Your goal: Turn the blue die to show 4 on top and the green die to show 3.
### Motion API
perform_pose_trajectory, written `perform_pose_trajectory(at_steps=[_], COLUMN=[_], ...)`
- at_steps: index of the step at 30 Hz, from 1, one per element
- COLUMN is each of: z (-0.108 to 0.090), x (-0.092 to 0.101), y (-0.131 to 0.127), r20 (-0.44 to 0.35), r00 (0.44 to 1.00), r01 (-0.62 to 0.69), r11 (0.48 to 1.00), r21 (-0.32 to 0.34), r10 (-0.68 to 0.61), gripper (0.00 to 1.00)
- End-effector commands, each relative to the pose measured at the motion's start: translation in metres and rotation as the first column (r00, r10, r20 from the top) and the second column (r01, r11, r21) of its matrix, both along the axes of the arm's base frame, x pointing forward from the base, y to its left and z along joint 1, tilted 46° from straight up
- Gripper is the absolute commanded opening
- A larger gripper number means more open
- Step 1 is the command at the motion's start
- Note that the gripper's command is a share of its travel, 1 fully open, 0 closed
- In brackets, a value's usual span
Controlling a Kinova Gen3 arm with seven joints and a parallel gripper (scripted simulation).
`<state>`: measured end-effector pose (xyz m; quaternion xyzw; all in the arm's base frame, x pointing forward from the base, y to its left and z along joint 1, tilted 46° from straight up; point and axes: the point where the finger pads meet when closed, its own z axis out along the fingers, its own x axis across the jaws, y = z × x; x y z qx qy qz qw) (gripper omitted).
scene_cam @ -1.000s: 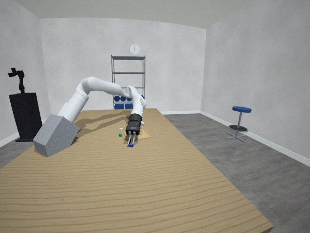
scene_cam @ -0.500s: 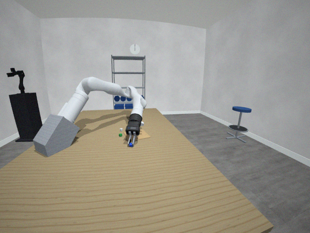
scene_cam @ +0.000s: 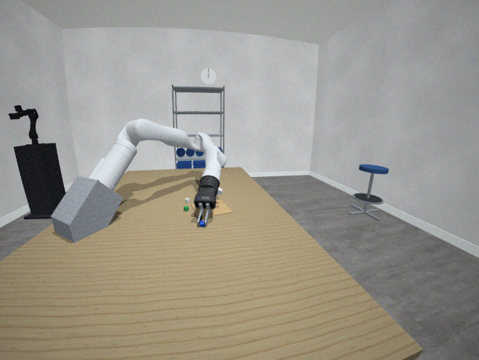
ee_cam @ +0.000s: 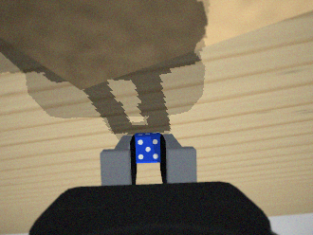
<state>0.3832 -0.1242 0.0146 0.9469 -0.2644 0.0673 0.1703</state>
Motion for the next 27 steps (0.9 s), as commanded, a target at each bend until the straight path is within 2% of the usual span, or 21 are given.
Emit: perform_pose_trajectory(at_steps=[1, 2, 3, 5, 6, 10, 11, 13, 14, 16, 17, 27], z=[0.0004, 0.0004, 0.0004, 0.0004, 0.0004, 0.0004, 0.0004, 0.0004, 0.0004, 0.0004, 0.0004, 0.0004], x=[-0.0001, -0.0001, -0.0001, -0.0001, -0.0001, -0.0001, -0.0001, -0.0001, -0.0001, -0.0001, -0.0001, -0.0001], y=[-0.0005, -0.0005, -0.0005, -0.0005, -0.0005, -0.0005, -0.0005, -0.0005, -0.0005, -0.0005, -0.0005, -0.0005], r20=[0.001, 0.001, 0.001, 0.001, 0.001, 0.001, 0.001, 0.001, 0.001, 0.001, 0.001, 0.001], r00=[1.0, 1.0, 1.0, 1.0, 1.0, 1.0, 1.0, 1.0, 1.0, 1.0, 1.0, 1.0], r01=[0.001, 0.001, 0.001, 0.001, 0.001, 0.001, 0.001, 0.001, 0.001, 0.001, 0.001, 0.001], r11=[1.0, 1.0, 1.0, 1.0, 1.0, 1.0, 1.0, 1.0, 1.0, 1.0, 1.0, 1.0], r21=[0.0, 0.0, 0.0, 0.0, 0.0, 0.0, 0.0, 0.0, 0.0, 0.0, 0.0, 0.0], r10=[-0.001, -0.001, -0.001, -0.001, -0.001, -0.001, -0.001, -0.001, -0.001, -0.001, -0.001, -0.001], gripper=[0.34, 0.34, 0.4, 0.4, 0.46, 0.46, 0.52, 0.52, 0.58, 0.58, 0.64, 0.64])
